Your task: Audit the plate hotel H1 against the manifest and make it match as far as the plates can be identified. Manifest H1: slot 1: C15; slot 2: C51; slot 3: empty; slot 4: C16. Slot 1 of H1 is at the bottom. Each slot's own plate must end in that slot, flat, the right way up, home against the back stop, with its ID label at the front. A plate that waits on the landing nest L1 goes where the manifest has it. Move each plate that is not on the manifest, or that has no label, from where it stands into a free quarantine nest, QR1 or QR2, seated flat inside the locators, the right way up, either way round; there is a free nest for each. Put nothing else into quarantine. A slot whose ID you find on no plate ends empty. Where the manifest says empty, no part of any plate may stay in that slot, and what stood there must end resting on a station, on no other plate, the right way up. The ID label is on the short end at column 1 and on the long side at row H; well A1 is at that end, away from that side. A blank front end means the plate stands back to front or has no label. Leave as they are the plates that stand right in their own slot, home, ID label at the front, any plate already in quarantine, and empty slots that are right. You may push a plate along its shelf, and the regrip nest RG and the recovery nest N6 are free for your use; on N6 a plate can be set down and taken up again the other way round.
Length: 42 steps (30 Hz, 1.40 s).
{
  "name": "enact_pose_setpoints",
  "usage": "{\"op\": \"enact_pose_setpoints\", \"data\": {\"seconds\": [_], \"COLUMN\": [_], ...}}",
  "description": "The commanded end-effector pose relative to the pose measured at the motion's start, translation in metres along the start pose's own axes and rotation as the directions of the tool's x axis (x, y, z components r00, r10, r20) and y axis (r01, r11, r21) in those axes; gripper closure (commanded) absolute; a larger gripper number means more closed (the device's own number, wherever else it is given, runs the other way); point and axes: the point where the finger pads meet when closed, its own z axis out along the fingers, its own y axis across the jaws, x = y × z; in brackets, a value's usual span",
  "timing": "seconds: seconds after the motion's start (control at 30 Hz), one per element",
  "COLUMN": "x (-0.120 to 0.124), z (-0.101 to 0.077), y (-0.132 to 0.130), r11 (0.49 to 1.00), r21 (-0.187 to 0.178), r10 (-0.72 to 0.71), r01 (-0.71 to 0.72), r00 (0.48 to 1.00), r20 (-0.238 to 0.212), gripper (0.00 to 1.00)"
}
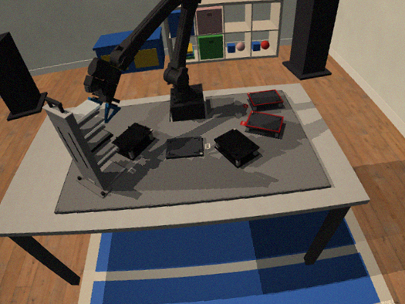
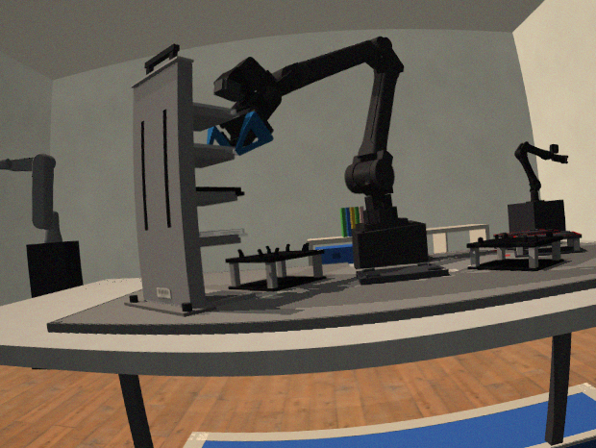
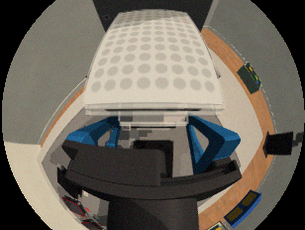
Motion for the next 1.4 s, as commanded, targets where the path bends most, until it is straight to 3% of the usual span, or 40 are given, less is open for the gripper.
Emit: {"op": "enact_pose_setpoints", "data": {"seconds": [0.0, 1.2, 1.23, 1.27, 1.37], "x": [-0.005, 0.024, 0.015, 0.025, 0.029], "z": [-0.012, -0.040, -0.042, -0.041, -0.044], "y": [-0.004, -0.004, -0.002, -0.002, -0.004], "r11": [1.000, 1.000, 1.000, 1.000, 1.000], "r21": [0.009, 0.009, 0.006, 0.005, 0.009], "r10": [0.000, -0.004, -0.010, -0.007, -0.005], "r01": [0.000, 0.003, 0.010, 0.007, 0.005], "r00": [1.000, 1.000, 0.999, 1.000, 1.000], "r20": [0.021, 0.019, 0.043, 0.021, 0.019], "gripper": [0.14, 0.14, 0.14, 0.14, 0.14]}}
